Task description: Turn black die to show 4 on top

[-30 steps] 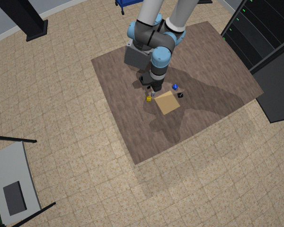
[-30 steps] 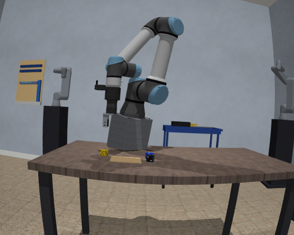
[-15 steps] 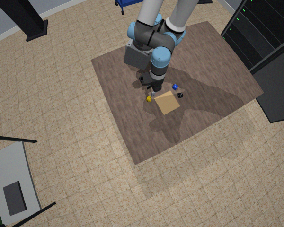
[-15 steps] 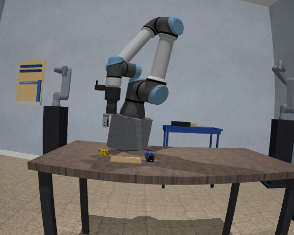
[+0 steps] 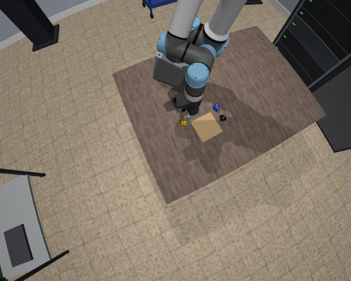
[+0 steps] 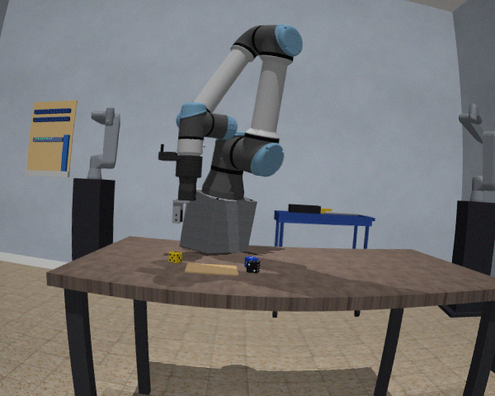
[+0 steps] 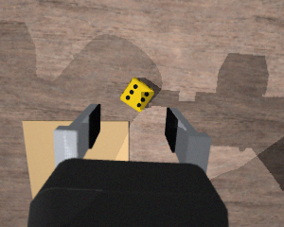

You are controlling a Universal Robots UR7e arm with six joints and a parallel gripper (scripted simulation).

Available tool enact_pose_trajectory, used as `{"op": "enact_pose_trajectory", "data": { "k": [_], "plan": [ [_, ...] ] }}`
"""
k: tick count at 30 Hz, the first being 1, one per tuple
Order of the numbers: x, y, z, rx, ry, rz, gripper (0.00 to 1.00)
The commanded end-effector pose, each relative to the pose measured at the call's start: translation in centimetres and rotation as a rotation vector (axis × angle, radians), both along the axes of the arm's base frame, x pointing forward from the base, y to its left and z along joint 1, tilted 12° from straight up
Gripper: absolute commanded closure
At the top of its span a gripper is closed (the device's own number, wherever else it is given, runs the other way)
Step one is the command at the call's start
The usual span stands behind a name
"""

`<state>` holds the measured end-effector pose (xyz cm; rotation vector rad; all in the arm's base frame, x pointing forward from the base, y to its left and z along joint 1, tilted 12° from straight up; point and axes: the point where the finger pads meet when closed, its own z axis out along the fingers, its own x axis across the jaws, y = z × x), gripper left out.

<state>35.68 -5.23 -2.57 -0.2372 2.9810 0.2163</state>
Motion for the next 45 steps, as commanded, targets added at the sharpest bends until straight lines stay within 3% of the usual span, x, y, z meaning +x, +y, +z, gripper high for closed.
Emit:
{"op": "enact_pose_trajectory", "data": {
  "k": [1,13,24,45],
  "plan": [
    [0.3,0.2,-1.3,-0.004,-0.005,0.0,0.0],
    [0.8,0.7,-4.9,-0.004,-0.005,0.0,0.0],
    [1.1,0.9,-6.7,-0.004,-0.005,0.0,0.0],
    [1.2,1.0,-7.5,-0.004,-0.005,0.0,0.0]
  ]
}}
